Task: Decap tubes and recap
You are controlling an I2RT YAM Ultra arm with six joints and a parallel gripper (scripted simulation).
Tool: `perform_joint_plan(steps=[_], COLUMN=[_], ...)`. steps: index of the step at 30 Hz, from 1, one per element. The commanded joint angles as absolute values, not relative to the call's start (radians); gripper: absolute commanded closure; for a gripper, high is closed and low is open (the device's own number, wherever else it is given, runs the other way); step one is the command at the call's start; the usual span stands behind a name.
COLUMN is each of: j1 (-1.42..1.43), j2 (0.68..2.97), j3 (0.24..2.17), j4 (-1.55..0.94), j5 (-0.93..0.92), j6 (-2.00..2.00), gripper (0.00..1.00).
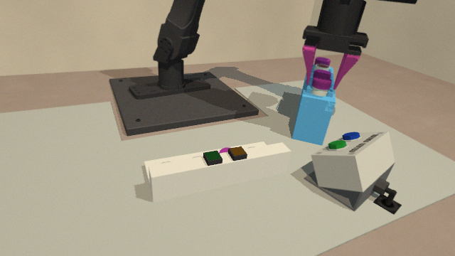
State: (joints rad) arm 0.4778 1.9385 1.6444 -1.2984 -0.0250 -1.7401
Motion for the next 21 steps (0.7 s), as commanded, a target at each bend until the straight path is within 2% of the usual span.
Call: perform_joint_plan(steps=[1, 7, 9, 21], j1=[0.477, 0.477, 0.477, 0.477], j2=[1.931, 1.931, 1.931, 1.931], j3=[1.65, 1.65, 1.65, 1.65], j4=[-1.301, -1.3, -1.3, -1.3], j5=[-0.026, -0.025, -0.025, -0.025], j6=[-1.746, -1.344, -1.344, -0.747], gripper=[0.51, 0.51, 0.51, 0.51])
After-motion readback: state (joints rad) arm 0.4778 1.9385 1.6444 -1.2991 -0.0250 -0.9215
